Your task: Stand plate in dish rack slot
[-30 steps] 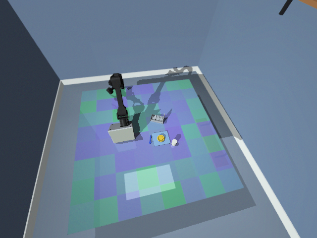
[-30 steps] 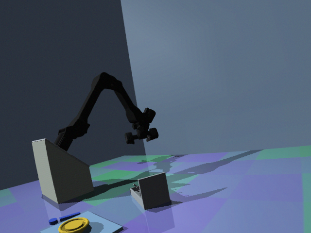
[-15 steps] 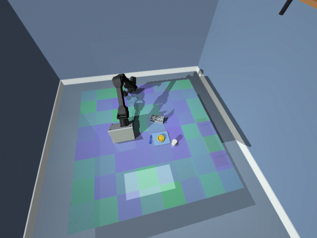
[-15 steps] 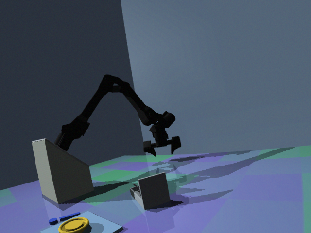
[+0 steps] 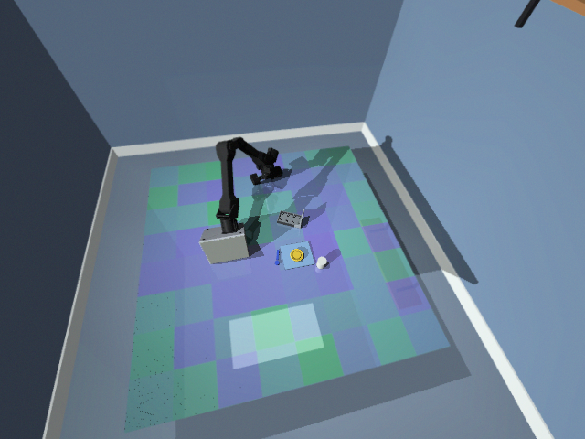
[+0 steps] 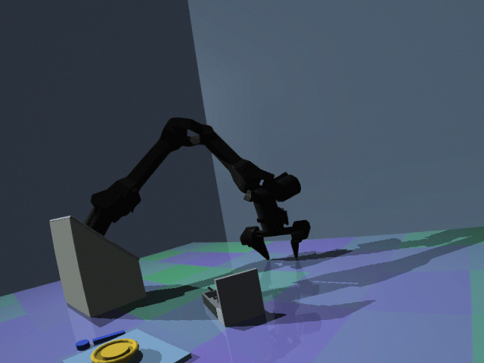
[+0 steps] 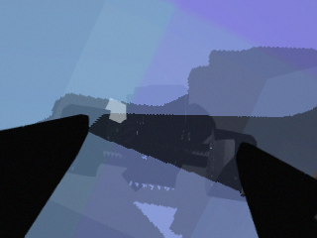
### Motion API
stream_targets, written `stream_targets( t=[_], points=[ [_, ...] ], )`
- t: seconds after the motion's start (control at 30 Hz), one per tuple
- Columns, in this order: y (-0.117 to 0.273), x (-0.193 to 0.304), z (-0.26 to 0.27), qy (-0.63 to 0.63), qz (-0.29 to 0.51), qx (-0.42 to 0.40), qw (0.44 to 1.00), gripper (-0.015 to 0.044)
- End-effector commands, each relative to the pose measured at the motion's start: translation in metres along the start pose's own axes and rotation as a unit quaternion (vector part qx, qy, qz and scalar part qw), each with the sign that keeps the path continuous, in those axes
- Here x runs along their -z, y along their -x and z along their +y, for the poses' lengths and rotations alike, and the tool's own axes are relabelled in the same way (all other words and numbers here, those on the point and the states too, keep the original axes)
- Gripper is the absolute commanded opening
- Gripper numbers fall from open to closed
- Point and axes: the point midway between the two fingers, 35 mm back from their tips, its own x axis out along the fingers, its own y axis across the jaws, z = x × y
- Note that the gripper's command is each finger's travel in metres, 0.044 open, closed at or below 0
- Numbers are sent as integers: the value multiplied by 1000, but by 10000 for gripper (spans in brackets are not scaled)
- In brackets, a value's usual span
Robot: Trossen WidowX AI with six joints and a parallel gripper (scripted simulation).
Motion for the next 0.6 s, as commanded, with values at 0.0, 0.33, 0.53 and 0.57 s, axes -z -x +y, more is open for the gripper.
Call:
stream_targets(
  t=[0.0,0.33,0.53,0.57],
  points=[
    [18,36,-29,-54,37,35,997,400],
    [63,120,-70,-170,106,84,976,400],
    [100,178,-84,-254,146,107,950,400],
    [107,188,-86,-269,151,111,945,400]
  ],
)
